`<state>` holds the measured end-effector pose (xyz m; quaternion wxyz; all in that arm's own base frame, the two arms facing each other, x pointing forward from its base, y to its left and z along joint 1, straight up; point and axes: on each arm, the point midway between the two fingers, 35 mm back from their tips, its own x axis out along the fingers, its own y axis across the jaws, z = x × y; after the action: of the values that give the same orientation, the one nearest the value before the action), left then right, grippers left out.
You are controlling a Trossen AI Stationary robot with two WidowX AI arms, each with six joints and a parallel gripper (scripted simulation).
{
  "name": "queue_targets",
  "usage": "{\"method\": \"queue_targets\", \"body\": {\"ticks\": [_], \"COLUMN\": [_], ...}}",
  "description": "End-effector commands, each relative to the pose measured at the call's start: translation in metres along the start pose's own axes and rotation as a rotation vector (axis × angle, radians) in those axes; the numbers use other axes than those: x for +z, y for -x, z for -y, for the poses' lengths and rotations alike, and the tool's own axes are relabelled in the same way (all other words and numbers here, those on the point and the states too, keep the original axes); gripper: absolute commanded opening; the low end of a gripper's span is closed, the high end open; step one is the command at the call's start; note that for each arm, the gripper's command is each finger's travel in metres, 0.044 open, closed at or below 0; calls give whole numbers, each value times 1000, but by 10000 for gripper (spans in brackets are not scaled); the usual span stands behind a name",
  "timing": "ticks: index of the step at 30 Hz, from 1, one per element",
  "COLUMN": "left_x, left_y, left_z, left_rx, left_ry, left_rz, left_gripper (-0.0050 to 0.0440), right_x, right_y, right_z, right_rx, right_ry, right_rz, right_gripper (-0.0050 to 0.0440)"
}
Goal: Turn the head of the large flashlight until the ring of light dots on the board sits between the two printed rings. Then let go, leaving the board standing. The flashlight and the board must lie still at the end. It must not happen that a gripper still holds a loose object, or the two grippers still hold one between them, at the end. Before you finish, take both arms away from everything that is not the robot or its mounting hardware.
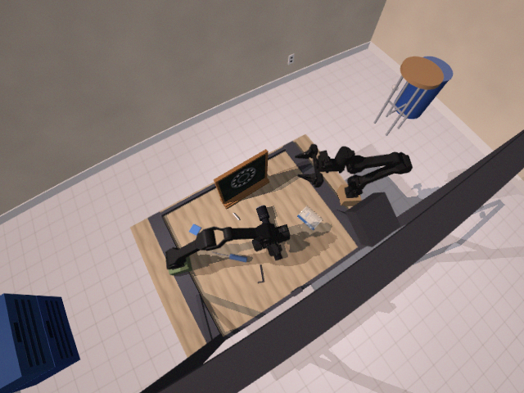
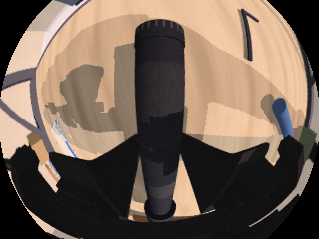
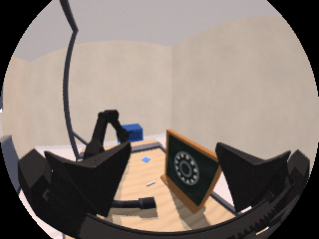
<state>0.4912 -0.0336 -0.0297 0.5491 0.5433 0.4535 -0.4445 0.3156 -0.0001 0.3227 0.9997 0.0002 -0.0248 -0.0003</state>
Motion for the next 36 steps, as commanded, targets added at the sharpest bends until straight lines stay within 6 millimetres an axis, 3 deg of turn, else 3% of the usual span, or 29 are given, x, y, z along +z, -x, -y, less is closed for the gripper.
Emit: {"method": "queue_targets", "body": {"ticks": [1,7,22,24,36], "left_x": [0,0,0,0,0], "left_y": [18,18,18,18,18], "left_z": [-11,-11,-11,-11,-11], "left_rx": [42,42,42,42,42], "left_ry": [2,2,2,2,2], "left_rz": [3,3,3,3,3], "left_gripper": [130,130,130,130,130], "right_x": [6,-9,-90,-90,-166], "right_y": [-5,-23,-89,-89,-122], "right_z": [-1,-5,-24,-24,-40], "right_rx": [3,23,223,223,481], "right_ry": [30,153,683,683,1044], "right_rz": [1,-80,-389,-389,-562], "right_gripper": [440,440,440,440,440]}}
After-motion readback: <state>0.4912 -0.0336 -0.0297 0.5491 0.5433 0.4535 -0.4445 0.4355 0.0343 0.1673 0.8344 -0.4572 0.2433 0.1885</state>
